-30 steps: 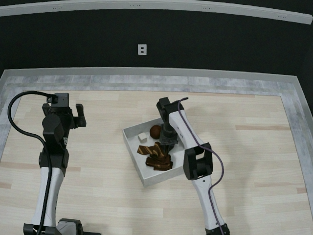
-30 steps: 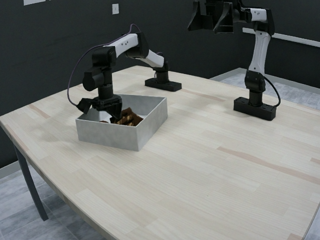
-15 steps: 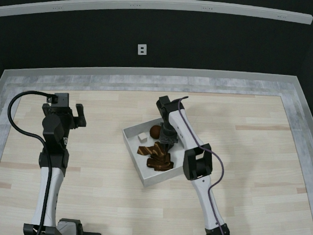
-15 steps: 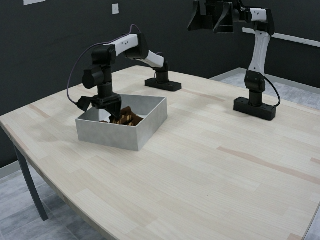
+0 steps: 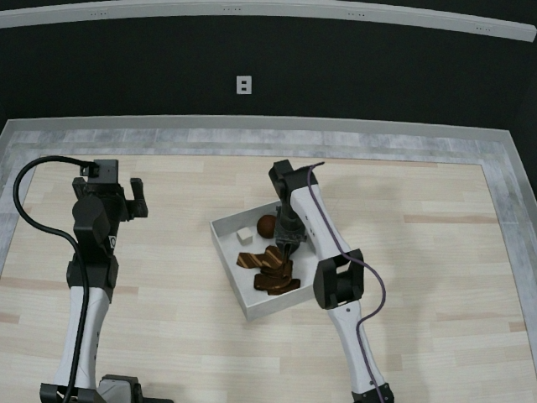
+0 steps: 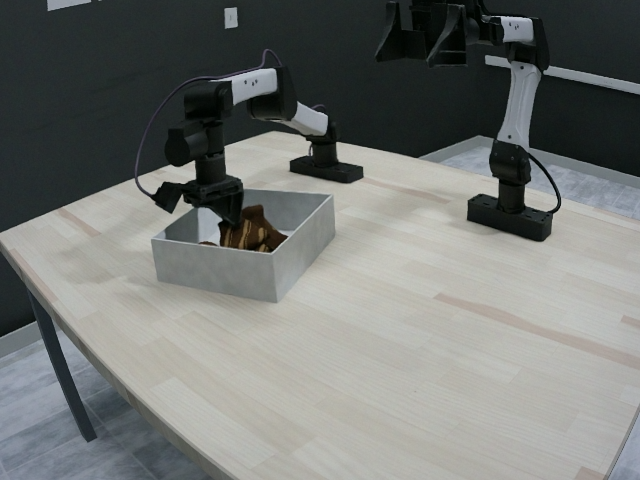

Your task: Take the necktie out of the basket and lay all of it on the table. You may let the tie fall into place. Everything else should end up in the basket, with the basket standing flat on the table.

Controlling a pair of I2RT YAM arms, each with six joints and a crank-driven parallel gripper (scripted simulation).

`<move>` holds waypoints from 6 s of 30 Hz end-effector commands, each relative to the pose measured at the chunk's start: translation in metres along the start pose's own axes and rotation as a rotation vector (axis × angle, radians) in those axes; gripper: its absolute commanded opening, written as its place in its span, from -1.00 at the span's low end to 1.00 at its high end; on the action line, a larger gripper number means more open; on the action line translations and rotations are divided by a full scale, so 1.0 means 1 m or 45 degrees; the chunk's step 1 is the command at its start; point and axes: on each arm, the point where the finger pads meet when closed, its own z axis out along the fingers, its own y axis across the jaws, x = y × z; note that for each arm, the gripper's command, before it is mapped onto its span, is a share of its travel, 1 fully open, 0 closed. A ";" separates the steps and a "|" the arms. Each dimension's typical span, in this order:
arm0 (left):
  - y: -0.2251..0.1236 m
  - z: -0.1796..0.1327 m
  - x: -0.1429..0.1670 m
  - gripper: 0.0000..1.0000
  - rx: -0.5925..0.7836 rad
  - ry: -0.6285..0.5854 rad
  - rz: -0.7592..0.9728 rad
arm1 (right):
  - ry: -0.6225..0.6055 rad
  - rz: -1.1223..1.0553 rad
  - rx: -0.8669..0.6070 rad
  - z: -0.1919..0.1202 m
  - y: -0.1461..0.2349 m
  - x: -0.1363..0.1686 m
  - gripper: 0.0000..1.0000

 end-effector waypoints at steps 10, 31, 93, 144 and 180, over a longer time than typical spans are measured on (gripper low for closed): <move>0.000 0.000 0.000 1.00 0.000 0.000 0.000 | 0.003 -0.009 0.015 -0.039 0.004 -0.001 -0.91; 0.000 0.000 0.000 1.00 0.000 0.000 0.000 | 0.003 -0.010 0.015 -0.142 0.006 -0.003 -0.91; 0.000 0.000 0.000 1.00 0.000 0.000 0.000 | -0.289 0.036 -0.149 -0.279 -0.061 0.016 -0.91; 0.000 0.000 0.000 1.00 0.000 0.000 0.000 | -0.179 0.027 0.056 -0.287 -0.342 0.096 -0.91; 0.000 0.000 0.000 1.00 0.000 0.000 0.000 | -0.122 -0.001 0.149 -0.292 -0.482 0.136 -0.91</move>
